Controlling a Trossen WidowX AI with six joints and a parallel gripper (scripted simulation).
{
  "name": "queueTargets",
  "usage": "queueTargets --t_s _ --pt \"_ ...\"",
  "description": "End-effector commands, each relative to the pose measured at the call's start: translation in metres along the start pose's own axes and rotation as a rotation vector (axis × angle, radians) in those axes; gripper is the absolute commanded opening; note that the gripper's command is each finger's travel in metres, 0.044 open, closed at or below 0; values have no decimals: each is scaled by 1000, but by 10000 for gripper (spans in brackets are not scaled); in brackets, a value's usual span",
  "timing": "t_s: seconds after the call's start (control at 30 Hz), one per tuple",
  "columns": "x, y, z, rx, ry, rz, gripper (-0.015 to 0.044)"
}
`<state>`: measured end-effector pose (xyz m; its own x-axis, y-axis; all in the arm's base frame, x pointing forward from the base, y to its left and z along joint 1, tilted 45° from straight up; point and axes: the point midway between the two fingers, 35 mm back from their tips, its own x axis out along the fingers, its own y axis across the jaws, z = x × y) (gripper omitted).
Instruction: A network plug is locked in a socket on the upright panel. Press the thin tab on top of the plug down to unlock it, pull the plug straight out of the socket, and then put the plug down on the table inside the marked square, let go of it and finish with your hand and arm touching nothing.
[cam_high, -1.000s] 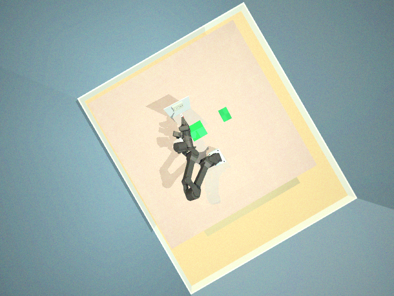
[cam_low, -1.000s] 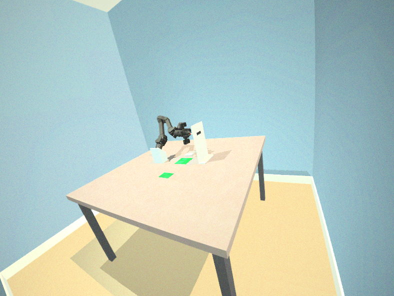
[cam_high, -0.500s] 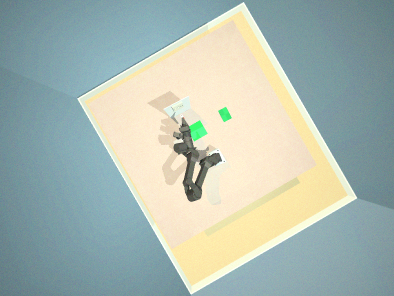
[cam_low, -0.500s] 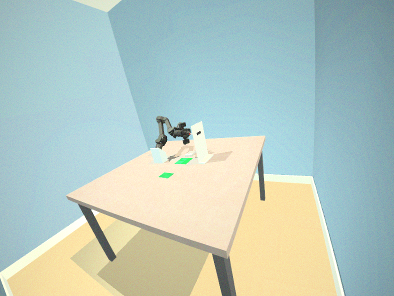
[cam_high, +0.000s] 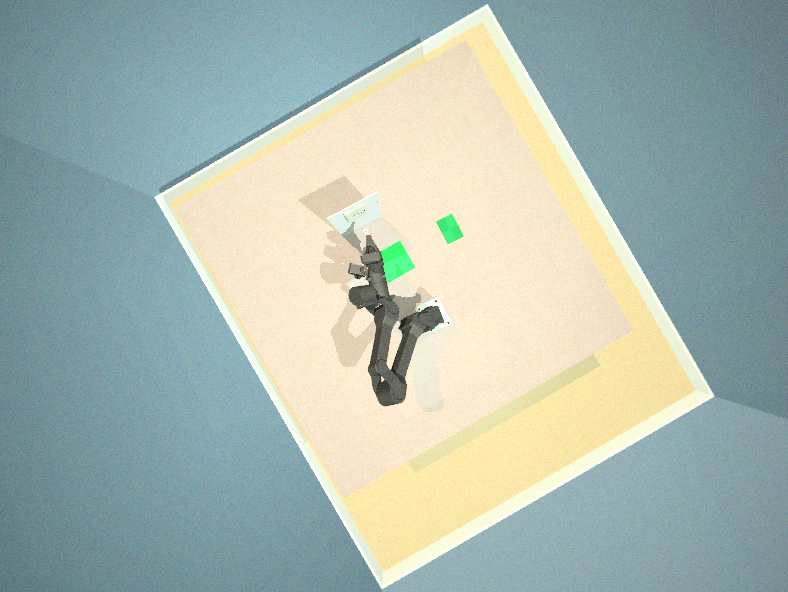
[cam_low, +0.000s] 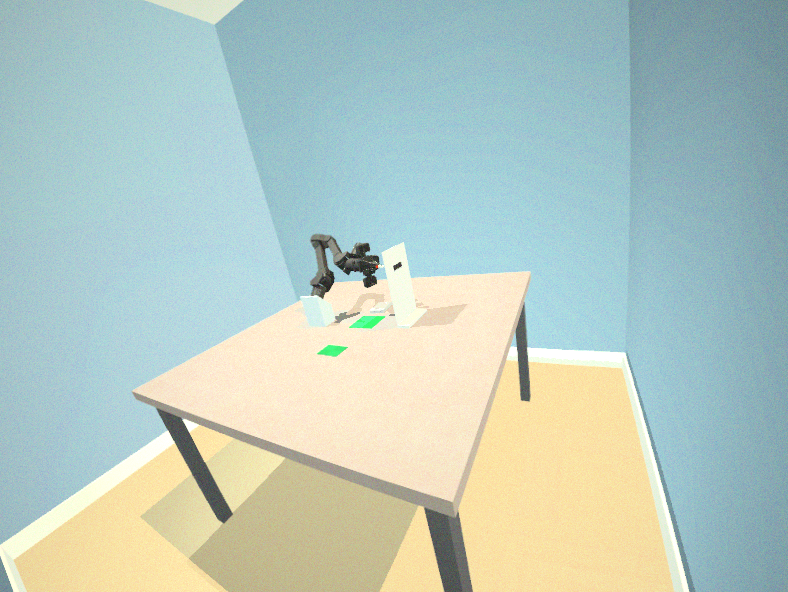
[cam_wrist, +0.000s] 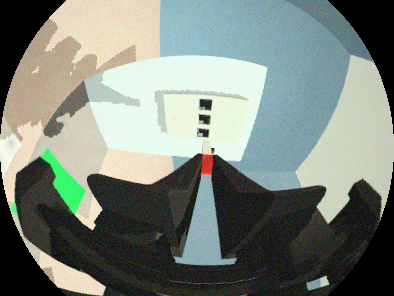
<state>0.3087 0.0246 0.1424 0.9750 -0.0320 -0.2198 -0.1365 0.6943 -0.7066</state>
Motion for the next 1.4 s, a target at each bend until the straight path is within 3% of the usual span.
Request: queueTargets --t_s 0.0,0.73,1.37 --pt "-2 -15 3 0 -15 -11 0" --pt "-17 -48 -7 -11 -13 2 0" --pt "-6 28 -45 -212 -33 398 0"
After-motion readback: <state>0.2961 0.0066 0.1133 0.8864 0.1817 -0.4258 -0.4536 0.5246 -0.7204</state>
